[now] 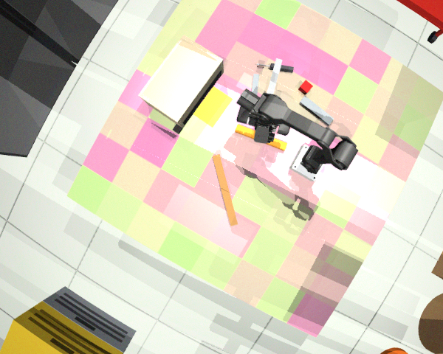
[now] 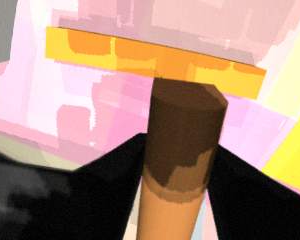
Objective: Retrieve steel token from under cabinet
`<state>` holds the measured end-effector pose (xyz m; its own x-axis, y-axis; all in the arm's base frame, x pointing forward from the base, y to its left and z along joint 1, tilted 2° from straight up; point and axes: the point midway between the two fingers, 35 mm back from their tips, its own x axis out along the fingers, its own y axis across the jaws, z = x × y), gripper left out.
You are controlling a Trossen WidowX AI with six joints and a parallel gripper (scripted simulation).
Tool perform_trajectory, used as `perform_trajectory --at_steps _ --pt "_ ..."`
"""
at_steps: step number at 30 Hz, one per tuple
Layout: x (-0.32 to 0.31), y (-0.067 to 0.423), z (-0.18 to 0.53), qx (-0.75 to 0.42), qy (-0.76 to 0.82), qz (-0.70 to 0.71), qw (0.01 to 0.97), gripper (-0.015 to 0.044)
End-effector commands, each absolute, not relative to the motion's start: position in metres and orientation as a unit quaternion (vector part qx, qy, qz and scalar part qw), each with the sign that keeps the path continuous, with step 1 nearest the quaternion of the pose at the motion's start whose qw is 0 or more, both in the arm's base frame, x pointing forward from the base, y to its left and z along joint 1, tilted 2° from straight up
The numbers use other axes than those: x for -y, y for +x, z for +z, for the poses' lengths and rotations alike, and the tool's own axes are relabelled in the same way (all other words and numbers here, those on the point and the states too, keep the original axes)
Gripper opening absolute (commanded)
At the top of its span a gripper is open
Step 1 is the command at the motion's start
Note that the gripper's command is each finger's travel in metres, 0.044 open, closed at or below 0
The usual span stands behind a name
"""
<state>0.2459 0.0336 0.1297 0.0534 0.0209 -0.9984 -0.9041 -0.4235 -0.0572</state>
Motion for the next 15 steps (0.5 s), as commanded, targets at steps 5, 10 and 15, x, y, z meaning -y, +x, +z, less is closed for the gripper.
perform_trajectory --at_steps 5,10,15 --pt "-0.0325 0.2463 0.1303 -0.344 -0.626 0.594 0.371 0.0" --pt "-0.0327 0.2462 0.1304 -0.332 -0.633 0.6 0.359 0.0" --pt "-0.0329 0.2462 0.1304 -0.32 -0.64 0.607 0.346 0.0"
